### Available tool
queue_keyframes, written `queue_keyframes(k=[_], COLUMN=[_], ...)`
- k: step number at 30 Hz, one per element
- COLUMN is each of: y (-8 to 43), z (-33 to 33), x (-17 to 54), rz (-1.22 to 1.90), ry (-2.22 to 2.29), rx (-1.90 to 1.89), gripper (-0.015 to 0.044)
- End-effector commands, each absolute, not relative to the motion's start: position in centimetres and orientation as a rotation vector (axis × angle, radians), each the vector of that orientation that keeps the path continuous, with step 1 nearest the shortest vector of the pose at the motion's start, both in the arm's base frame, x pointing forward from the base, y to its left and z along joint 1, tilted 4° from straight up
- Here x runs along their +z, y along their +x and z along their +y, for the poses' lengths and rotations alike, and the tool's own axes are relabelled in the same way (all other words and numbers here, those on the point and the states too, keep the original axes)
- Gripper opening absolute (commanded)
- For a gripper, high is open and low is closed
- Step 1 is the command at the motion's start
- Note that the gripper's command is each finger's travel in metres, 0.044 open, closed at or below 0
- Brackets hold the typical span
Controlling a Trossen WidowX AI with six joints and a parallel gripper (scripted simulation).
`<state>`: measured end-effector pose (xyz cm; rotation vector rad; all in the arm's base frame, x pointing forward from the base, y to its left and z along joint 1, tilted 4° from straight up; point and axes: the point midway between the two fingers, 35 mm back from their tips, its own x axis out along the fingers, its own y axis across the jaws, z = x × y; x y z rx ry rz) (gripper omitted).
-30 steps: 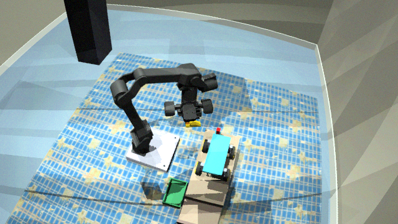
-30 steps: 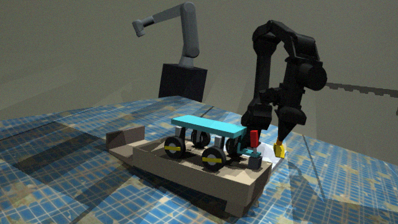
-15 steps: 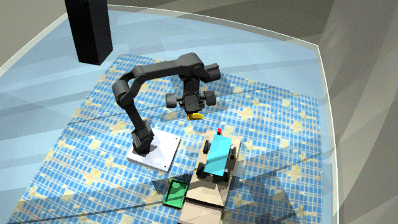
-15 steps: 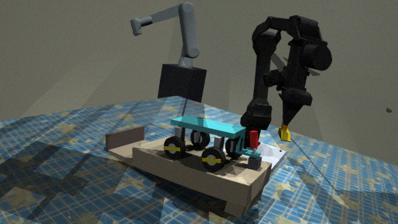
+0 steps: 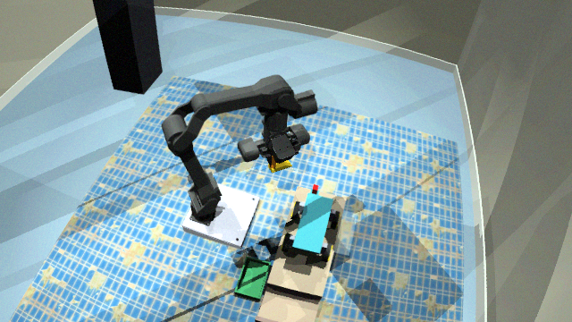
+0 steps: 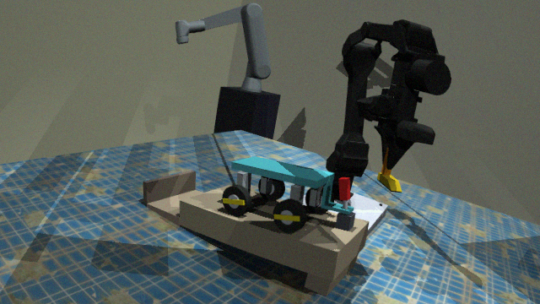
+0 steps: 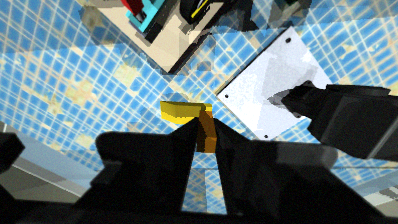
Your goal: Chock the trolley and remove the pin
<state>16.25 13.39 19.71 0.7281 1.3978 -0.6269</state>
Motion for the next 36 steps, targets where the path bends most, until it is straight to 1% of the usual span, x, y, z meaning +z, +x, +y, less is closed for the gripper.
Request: queue_keyframes(k=[1, 22, 29, 36], y=[16.2, 16.2, 16.2, 16.8], z=[13.4, 13.4, 13.4, 11.3], x=[19.7, 19.7, 19.7, 19.6], rz=[1.423, 1.489, 1.488, 1.488], ry=[0.639, 0.073, 0.055, 0.044], rx=[-0.543, -0.018, -0.001, 0.006], gripper=[0.0000, 0.0000, 0.0000, 0.0000])
